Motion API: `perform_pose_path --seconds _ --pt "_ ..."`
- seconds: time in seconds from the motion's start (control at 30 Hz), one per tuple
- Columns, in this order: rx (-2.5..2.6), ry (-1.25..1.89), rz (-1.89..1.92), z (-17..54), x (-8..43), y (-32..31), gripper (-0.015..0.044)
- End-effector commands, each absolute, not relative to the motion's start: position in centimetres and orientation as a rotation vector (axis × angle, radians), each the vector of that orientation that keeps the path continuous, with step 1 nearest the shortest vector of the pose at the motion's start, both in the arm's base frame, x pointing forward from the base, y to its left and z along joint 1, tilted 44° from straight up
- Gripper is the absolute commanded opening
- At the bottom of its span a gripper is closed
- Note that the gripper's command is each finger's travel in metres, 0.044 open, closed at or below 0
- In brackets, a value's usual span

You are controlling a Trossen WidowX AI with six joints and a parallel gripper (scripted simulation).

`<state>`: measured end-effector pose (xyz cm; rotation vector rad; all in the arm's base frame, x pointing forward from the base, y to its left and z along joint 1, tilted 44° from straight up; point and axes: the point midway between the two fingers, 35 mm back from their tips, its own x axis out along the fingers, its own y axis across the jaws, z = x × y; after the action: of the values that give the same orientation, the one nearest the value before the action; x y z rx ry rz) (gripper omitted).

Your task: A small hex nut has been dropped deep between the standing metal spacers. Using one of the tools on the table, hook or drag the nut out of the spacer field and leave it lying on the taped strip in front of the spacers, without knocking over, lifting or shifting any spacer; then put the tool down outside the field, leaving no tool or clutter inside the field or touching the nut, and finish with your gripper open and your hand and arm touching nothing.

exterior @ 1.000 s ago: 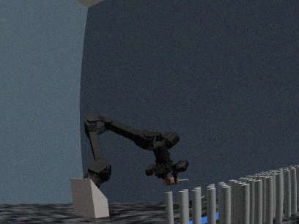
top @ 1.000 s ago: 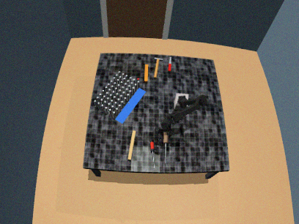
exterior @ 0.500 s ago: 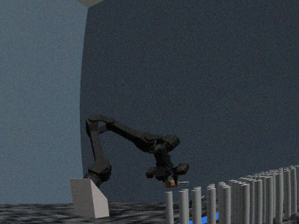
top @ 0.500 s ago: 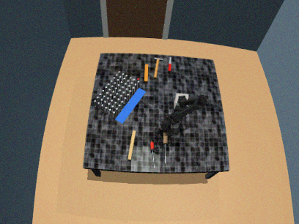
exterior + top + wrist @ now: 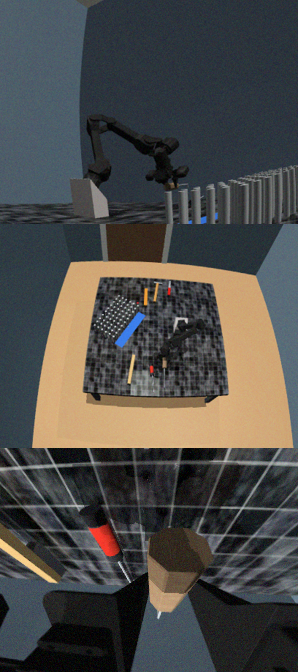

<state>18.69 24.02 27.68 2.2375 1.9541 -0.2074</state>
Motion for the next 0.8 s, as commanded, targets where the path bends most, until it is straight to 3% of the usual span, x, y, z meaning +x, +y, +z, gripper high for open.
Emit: perform_pose_path --seconds 0.0,0.77 --pt "2.241 1.954 -0.220 27.2 18.8 24.3 0.0000" --pt "2.244 1.955 -0.217 25.9 18.8 25.6 0.0000"
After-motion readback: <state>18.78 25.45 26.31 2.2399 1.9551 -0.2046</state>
